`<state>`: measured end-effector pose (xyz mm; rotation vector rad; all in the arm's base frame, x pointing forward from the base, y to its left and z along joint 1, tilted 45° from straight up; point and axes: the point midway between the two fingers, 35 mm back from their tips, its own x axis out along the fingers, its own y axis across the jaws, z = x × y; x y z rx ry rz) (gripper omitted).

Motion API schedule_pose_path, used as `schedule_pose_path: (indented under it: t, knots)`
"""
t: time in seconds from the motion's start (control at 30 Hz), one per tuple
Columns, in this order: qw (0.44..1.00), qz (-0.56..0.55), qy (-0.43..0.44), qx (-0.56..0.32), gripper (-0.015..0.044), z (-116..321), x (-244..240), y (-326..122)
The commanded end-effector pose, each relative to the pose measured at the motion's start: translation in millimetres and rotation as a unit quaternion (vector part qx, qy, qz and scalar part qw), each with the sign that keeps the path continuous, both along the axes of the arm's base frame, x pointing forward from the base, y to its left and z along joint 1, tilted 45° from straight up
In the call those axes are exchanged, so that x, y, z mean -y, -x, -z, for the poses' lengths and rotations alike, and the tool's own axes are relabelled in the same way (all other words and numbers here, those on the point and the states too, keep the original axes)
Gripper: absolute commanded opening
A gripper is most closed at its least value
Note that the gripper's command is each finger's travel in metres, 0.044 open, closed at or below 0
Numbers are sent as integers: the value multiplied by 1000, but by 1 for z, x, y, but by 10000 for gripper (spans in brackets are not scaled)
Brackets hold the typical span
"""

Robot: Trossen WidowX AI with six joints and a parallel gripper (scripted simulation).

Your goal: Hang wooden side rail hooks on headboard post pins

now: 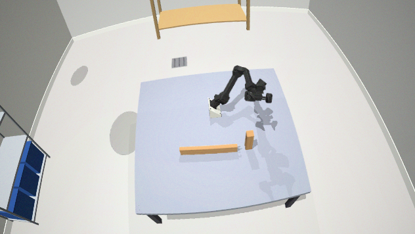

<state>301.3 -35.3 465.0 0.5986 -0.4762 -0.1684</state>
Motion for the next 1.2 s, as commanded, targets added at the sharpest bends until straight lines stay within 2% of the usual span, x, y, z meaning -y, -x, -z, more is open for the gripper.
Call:
schedule_pose_path:
  t: [0.0,0.27,0.57,0.87,1.17]
  knots:
    - [974,14,199,-104,440,36,-10,-21]
    - [876,6,446,-183,440,80,-24,-35]
    - [706,-24,680,-198,440,131,-40,-41]
    - [507,-52,849,-136,440,179,-56,-36]
    - [312,-61,948,-14,440,223,-71,-20]
